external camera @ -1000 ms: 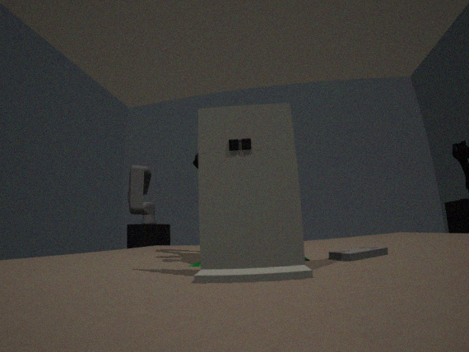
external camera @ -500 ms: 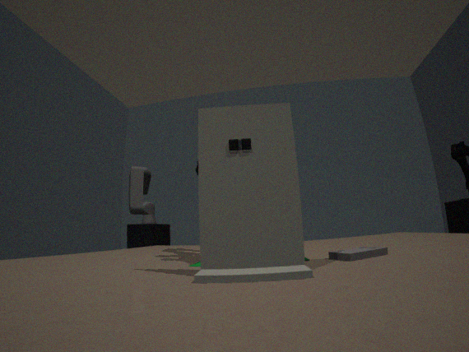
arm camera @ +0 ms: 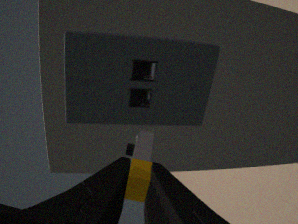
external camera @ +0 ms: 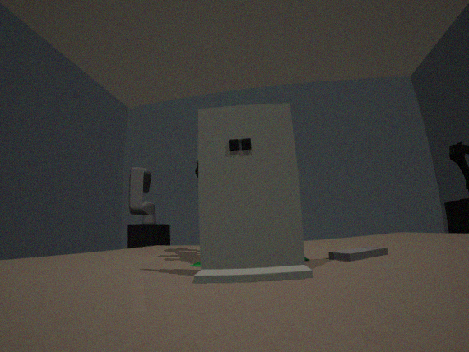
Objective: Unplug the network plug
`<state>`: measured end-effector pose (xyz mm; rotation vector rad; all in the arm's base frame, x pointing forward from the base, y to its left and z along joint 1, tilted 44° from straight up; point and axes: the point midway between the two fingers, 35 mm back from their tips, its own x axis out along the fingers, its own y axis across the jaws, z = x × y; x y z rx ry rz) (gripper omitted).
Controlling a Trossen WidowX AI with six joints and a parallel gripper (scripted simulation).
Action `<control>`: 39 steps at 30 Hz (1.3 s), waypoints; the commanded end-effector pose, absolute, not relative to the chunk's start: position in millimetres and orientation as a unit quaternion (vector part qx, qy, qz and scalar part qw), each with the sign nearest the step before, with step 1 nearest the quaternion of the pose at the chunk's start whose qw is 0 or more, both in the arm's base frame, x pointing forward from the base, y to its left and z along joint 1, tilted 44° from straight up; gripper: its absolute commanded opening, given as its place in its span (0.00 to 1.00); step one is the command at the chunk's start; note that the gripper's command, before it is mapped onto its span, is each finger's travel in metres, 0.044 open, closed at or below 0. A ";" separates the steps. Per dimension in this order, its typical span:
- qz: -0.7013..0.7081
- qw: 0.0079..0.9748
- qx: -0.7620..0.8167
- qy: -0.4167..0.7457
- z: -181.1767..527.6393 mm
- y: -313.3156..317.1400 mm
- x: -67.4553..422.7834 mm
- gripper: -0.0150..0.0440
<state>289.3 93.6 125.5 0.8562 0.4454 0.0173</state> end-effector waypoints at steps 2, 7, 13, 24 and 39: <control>-0.082 0.873 0.432 0.210 109.2 70.3 292.3 0.25; -0.164 0.859 0.444 0.197 95.1 47.5 291.0 0.25; -0.257 0.839 0.448 0.170 81.7 20.5 285.6 0.25; -0.402 0.802 0.433 0.093 68.7 -25.8 267.4 0.25; -0.450 0.787 0.418 0.054 65.8 -43.9 258.8 0.25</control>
